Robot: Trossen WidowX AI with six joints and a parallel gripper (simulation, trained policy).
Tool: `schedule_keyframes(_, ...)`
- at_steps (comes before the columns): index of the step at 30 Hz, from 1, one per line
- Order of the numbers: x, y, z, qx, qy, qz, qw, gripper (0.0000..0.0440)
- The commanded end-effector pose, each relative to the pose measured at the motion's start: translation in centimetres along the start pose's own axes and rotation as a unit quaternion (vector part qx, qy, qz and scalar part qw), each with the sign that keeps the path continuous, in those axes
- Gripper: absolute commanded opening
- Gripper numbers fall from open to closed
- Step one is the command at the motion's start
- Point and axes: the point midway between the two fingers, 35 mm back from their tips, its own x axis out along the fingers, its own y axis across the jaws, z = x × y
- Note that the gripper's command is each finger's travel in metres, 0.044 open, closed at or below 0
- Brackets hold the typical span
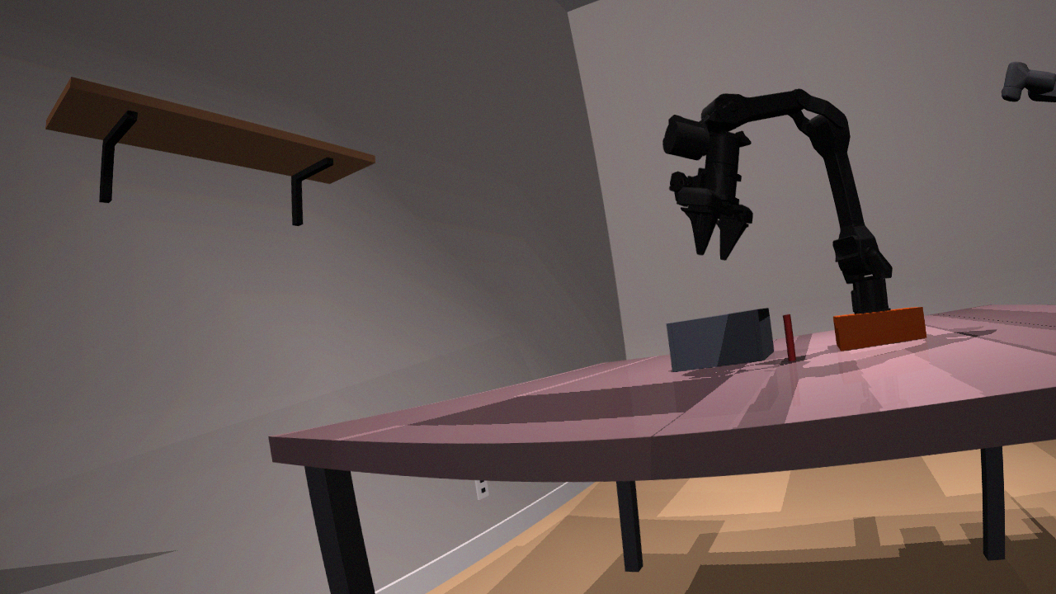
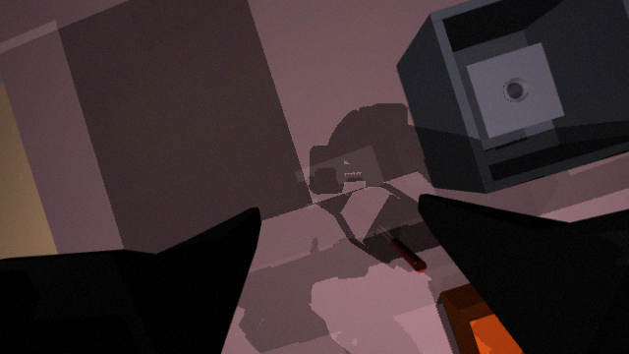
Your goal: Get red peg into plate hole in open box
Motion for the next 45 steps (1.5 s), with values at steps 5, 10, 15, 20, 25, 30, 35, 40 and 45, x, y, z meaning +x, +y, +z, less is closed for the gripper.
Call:
schedule_keyframes(5,0.9,-3.4,-4.0,0.066,0.058,-0.056,0.995,0.0440)
schedule_keyframes(10,1.9,-5.2,-6.1,0.098,0.085,-0.093,0.987,0.0440)
schedule_keyframes(15,3.1,-6.6,-7.7,0.121,0.103,-0.124,0.980,0.0440)
schedule_keyframes(20,4.4,-7.6,-8.9,0.139,0.114,-0.145,0.973,0.0440)
schedule_keyframes(25,5.9,-8.3,-9.8,0.152,0.118,-0.158,0.968,0.0440)
schedule_keyframes(30,7.6,-8.8,-10.5,0.162,0.117,-0.164,0.966,0.0440)
schedule_keyframes(35,9.6,-9.1,-11.1,0.169,0.111,-0.165,0.965,0.0440)
schedule_keyframes(40,11.7,-9.4,-11.6,0.174,0.101,-0.161,0.966,0.0440)
schedule_keyframes(45,13.3,-9.8,-12.1,0.174,0.100,-0.162,0.966,0.0399)
